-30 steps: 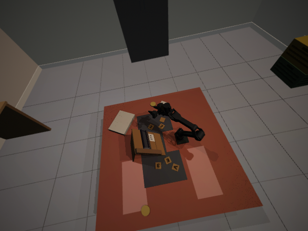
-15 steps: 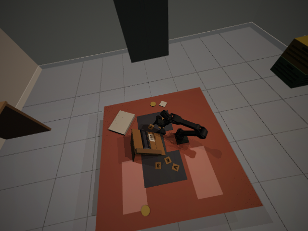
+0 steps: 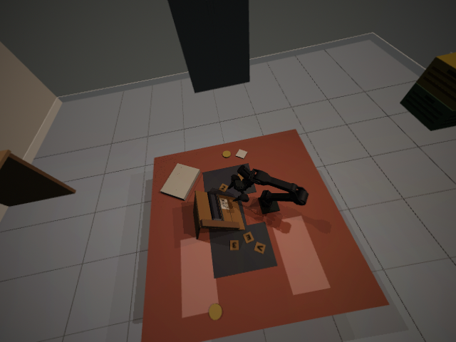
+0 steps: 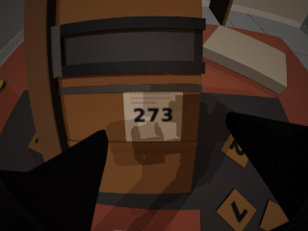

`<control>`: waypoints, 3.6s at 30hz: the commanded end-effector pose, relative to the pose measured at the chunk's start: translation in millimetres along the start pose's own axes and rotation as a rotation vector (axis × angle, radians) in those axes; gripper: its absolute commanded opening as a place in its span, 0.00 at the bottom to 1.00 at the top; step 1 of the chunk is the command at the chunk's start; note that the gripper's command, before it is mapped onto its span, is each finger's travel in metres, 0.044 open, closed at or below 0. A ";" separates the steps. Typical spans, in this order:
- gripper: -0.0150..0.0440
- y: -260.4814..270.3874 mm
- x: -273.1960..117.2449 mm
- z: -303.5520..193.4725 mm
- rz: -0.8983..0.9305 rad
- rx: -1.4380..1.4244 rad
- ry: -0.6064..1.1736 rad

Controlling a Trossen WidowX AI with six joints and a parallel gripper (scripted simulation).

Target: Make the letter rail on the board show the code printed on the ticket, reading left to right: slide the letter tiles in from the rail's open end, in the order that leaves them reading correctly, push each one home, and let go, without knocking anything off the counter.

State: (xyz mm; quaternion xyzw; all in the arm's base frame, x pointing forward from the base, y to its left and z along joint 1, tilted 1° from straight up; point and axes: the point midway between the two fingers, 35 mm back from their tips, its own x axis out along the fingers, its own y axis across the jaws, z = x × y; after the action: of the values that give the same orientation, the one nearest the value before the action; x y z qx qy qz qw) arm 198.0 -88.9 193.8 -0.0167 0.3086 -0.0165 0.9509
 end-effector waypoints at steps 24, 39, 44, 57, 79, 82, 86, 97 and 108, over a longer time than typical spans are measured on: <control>1.00 39.8 -62.4 103.3 0.390 -1.540 -0.136; 1.00 39.8 -62.4 103.3 0.390 -1.540 -0.136; 1.00 39.8 -62.4 103.3 0.390 -1.540 -0.136; 1.00 63.3 -70.6 106.4 0.237 -1.559 0.082; 0.83 23.0 -32.6 104.9 0.130 -0.936 0.289; 0.83 -2.2 -12.9 98.5 0.054 -0.596 0.377; 0.83 -35.2 9.3 85.8 -0.064 -0.167 0.464; 0.83 -80.9 43.1 56.8 -0.274 0.528 0.539; 0.83 -120.4 69.8 15.5 -0.530 1.195 0.557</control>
State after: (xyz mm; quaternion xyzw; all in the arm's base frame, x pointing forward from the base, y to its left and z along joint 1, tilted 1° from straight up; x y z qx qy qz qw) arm 263.7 -165.4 216.4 0.2008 0.5288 -0.2193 0.7949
